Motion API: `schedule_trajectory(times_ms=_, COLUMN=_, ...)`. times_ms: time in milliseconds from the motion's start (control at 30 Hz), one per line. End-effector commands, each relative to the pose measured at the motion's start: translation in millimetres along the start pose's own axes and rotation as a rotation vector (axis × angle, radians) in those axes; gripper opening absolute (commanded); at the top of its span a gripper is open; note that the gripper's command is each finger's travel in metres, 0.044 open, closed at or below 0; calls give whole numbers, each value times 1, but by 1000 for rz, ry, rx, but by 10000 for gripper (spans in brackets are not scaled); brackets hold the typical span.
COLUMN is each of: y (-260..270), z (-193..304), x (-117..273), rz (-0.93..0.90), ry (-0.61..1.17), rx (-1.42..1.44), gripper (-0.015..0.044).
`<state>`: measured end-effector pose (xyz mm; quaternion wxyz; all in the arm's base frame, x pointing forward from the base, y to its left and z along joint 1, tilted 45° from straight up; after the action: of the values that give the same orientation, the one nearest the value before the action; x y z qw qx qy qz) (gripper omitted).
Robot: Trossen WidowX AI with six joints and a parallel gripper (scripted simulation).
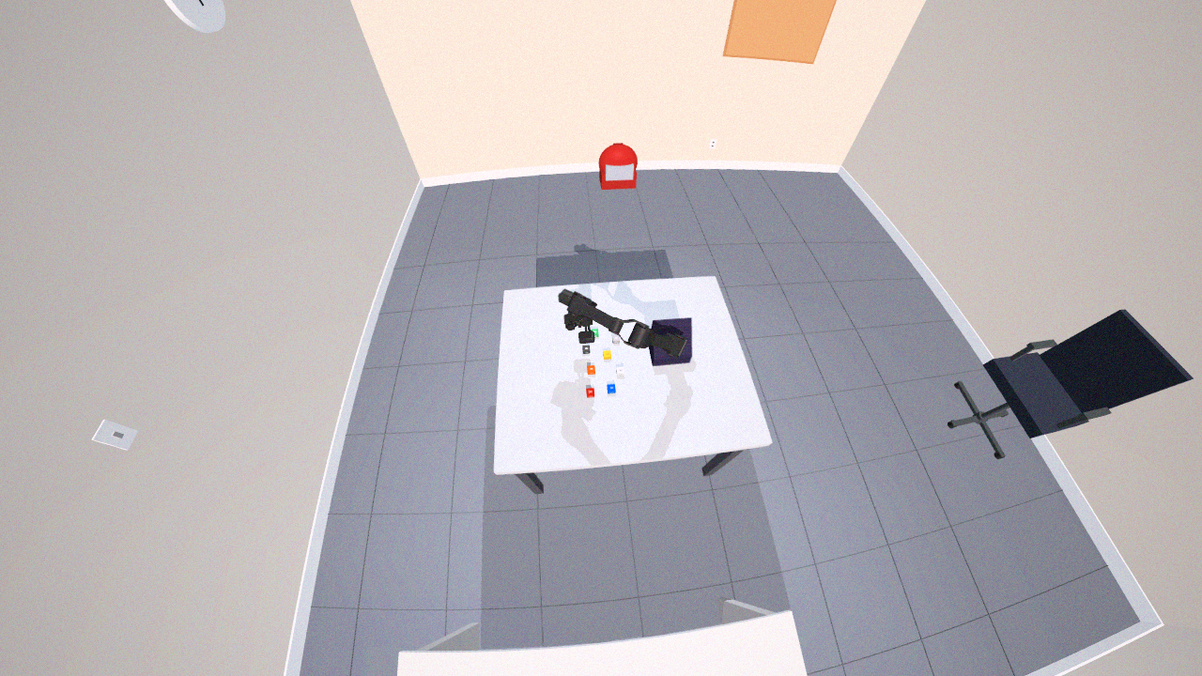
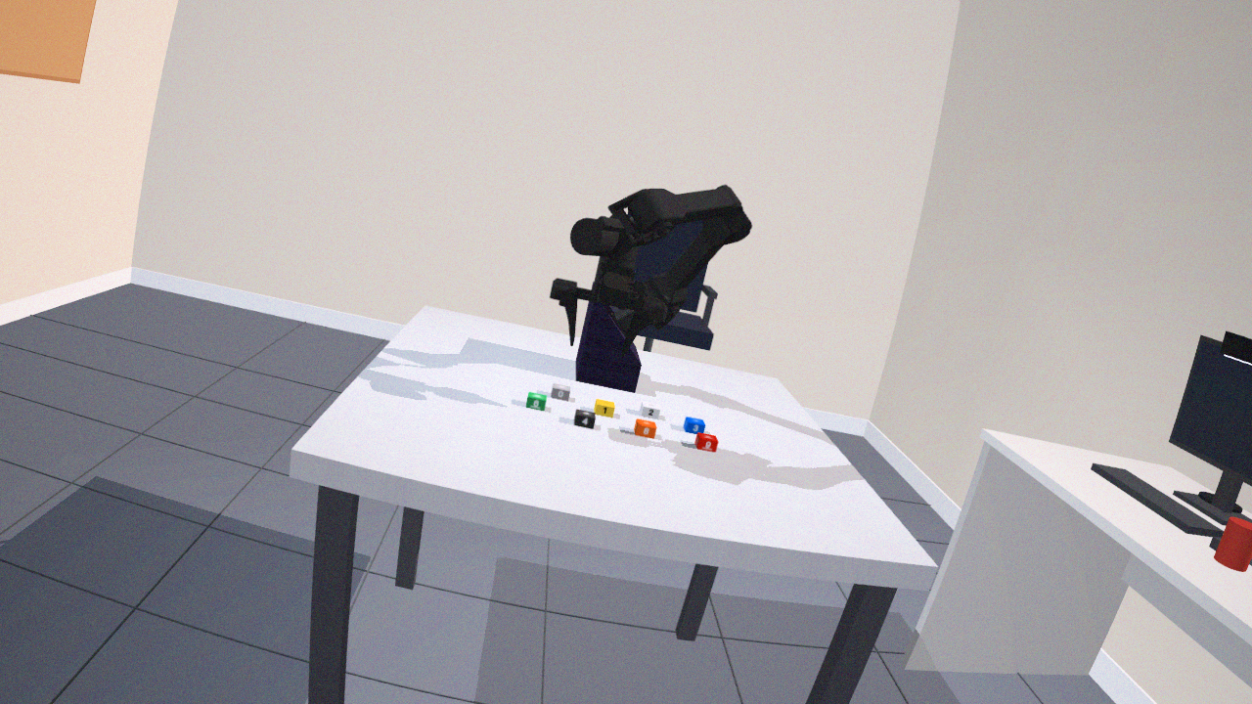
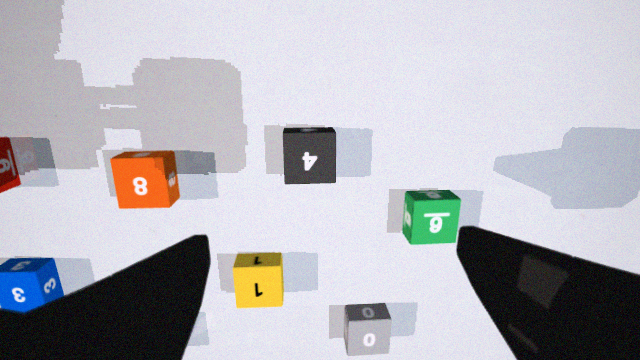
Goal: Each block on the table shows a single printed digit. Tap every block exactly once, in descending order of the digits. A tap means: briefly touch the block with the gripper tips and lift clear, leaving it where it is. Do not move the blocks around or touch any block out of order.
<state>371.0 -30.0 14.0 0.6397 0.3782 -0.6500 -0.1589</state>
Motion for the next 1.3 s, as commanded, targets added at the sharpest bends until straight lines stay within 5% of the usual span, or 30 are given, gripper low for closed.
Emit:
schedule_trajectory(times_ms=0, y=0, z=1, x=0, rz=2, ry=4, rx=4, gripper=400)
schedule_trajectory(times_ms=233, y=23, z=-9, x=1, rz=17, ry=6, rx=-3, gripper=400)
schedule_trajectory(times_ms=600, y=199, z=-34, x=0, rz=-2, ry=3, rx=2, gripper=400)
schedule_trajectory(times_ms=833, y=208, z=-33, x=0, rz=-6, ry=4, rx=3, gripper=400)
schedule_trajectory(times_ms=1067, y=209, z=-33, x=-78, rz=-9, ry=2, rx=4, gripper=216)
schedule_trajectory(times_ms=1267, y=209, z=-33, x=-80, rz=-9, ry=2, rx=4, gripper=59)
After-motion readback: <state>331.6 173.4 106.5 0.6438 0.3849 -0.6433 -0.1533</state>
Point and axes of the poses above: the point midway between the two fingers, 35 mm back from their tips, its own x axis back along the fingers, its own y axis across the jaws, z = x × y, the point moved 2 cm from there along x, back along the fingers, and after that the axes turned 9 degrees about x, right-handed, at the moved point
